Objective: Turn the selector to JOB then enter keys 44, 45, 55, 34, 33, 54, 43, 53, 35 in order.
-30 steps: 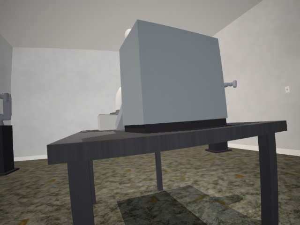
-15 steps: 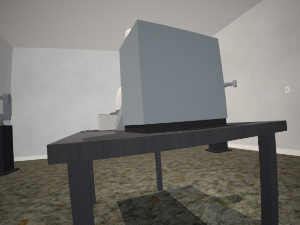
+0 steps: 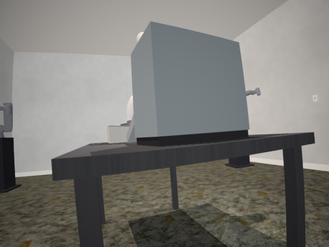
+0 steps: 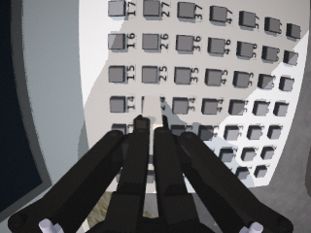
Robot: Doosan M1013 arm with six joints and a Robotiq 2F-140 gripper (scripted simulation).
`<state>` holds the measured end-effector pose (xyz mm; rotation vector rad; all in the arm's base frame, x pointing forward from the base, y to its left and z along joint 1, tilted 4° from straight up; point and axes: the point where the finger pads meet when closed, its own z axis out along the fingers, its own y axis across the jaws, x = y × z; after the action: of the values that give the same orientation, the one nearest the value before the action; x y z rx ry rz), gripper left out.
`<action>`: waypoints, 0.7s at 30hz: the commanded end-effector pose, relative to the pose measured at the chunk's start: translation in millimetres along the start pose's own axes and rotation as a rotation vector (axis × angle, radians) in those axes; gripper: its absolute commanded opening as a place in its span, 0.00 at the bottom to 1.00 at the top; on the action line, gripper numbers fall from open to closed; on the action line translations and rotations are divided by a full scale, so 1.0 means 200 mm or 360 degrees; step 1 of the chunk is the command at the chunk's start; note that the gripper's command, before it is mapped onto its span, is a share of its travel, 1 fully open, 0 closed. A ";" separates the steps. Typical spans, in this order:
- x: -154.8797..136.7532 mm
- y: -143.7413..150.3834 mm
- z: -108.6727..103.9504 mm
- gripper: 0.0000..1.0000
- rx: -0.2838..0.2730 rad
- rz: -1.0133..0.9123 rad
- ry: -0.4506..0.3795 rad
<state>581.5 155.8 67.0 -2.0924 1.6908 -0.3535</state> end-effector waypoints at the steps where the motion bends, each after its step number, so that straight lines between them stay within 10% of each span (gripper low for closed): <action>1: 0.00 -0.01 -0.04 0.00 0.0012 -0.0013 0.0002; 21: 0.00 -0.01 -0.14 0.00 0.0012 -0.0013 0.0002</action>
<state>573.8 153.1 90.9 -2.0897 1.6821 -0.3613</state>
